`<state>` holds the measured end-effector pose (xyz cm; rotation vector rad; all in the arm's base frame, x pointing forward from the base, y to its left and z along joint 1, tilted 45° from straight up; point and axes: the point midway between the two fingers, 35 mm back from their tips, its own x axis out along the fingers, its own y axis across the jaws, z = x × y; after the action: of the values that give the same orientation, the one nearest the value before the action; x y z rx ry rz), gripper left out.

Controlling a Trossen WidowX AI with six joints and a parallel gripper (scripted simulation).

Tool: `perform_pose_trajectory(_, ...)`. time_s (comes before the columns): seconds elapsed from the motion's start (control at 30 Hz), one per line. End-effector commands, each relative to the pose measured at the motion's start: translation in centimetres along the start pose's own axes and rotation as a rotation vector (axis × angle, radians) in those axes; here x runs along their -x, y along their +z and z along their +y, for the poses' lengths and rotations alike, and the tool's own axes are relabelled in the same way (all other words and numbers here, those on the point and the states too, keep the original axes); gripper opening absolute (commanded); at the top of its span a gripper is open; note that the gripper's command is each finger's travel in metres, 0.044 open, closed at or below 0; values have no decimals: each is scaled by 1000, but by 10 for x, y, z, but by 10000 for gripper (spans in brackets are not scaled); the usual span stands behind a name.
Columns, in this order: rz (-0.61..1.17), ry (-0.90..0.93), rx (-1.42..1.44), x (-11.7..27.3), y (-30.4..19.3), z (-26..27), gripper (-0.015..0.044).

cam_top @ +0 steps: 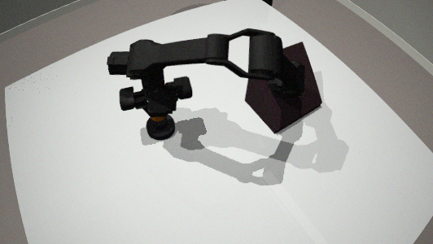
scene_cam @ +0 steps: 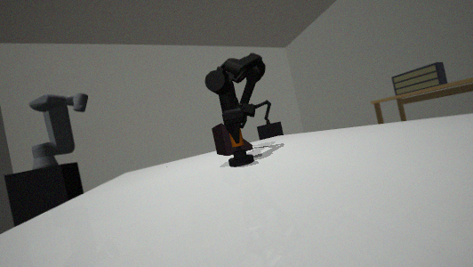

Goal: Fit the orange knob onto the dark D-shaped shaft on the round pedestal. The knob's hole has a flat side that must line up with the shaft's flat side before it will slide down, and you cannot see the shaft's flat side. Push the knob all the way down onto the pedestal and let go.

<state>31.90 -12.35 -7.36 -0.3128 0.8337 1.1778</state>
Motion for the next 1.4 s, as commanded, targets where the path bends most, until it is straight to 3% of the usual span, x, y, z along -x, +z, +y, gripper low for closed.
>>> perform_pose_trajectory(0.0, -1, -2, 6, 1, 0, 0, 0)
perform_pose_trajectory(0.2, -1, -2, 15, 5, 1, 2, 0)
perform_pose_trajectory(0.43, -1, -2, 215, 4, 1, 3, 0)
perform_pose_trajectory(1.37, -1, -2, 215, 3, 1, 2, 0)
